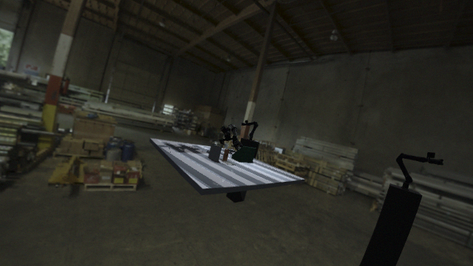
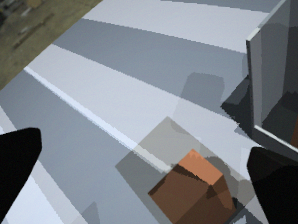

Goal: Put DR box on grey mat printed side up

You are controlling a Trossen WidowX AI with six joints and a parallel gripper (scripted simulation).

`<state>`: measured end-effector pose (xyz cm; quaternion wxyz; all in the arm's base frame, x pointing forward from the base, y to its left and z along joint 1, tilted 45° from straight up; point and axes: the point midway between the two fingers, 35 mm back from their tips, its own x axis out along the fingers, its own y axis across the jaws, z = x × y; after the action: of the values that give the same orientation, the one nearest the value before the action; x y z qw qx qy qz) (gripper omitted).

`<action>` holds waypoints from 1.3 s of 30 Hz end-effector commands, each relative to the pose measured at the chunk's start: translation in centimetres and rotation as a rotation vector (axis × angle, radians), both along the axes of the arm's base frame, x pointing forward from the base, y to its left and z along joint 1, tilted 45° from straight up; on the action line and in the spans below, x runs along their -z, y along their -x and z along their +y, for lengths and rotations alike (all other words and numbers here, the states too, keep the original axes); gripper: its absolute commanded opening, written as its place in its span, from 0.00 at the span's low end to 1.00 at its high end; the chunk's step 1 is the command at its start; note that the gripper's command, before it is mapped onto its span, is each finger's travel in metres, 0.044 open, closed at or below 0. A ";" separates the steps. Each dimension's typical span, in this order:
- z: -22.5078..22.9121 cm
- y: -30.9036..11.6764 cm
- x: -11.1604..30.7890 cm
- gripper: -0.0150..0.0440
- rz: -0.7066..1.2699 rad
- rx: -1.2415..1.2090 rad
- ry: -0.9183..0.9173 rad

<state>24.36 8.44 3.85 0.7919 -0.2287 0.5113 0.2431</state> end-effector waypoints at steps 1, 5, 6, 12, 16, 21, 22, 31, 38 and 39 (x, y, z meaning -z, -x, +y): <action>-0.1 -0.2 -0.2 1.00 0.010 -0.080 -0.009; -0.2 -0.3 -0.3 1.00 0.014 -0.136 -0.016; -0.2 -0.3 -0.3 1.00 0.014 -0.136 -0.016; -0.2 -0.4 -0.3 1.00 0.039 -0.218 -0.002; -0.3 -0.5 -0.3 1.00 0.065 -0.314 0.007; -0.4 -0.7 -0.4 1.00 0.093 -0.433 0.010; -0.4 -0.8 -0.4 1.00 0.097 -0.452 0.009; -2.0 -1.0 -1.3 1.00 0.123 -0.531 0.033; -4.4 -1.0 -2.9 1.00 0.153 -0.631 0.054; -4.7 -1.0 -3.1 1.00 0.156 -0.644 0.056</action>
<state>25.33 4.45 6.35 0.6363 -0.3743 0.4829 0.4710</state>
